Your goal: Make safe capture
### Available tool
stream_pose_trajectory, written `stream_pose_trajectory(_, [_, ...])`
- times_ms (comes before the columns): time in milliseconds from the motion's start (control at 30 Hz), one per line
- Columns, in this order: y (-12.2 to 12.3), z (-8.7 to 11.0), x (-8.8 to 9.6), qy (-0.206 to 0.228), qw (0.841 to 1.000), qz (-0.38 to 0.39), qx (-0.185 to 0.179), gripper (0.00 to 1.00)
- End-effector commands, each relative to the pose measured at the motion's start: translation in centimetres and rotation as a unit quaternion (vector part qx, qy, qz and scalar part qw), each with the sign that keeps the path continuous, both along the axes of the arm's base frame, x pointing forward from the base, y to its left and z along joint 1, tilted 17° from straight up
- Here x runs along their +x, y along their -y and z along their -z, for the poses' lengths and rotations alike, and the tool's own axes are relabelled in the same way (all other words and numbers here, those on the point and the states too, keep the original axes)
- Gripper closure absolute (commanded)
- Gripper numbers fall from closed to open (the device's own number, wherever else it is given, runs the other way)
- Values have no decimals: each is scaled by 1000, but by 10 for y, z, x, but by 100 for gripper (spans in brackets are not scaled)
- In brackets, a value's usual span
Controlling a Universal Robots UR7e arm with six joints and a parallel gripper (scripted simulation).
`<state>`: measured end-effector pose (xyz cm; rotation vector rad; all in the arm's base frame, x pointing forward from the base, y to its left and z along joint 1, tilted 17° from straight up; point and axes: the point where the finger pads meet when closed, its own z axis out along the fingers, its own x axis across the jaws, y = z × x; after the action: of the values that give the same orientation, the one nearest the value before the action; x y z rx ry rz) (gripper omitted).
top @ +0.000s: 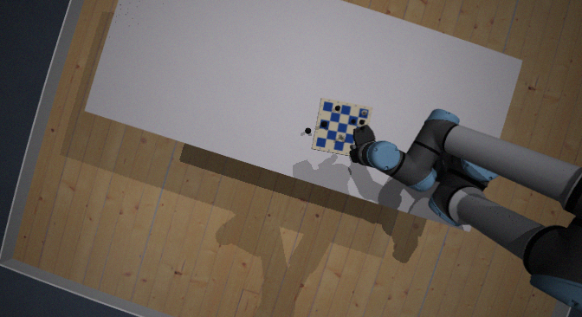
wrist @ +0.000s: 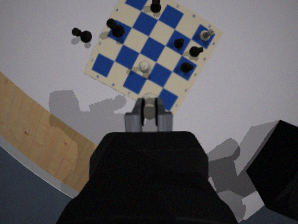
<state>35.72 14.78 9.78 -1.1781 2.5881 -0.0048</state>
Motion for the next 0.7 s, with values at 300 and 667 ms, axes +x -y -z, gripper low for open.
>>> stream_pose_trajectory(300, [-35, -26, 102, 13, 992, -120, -34, 100])
stream_pose_trajectory(667, [-36, -26, 105, 14, 992, -123, -35, 100])
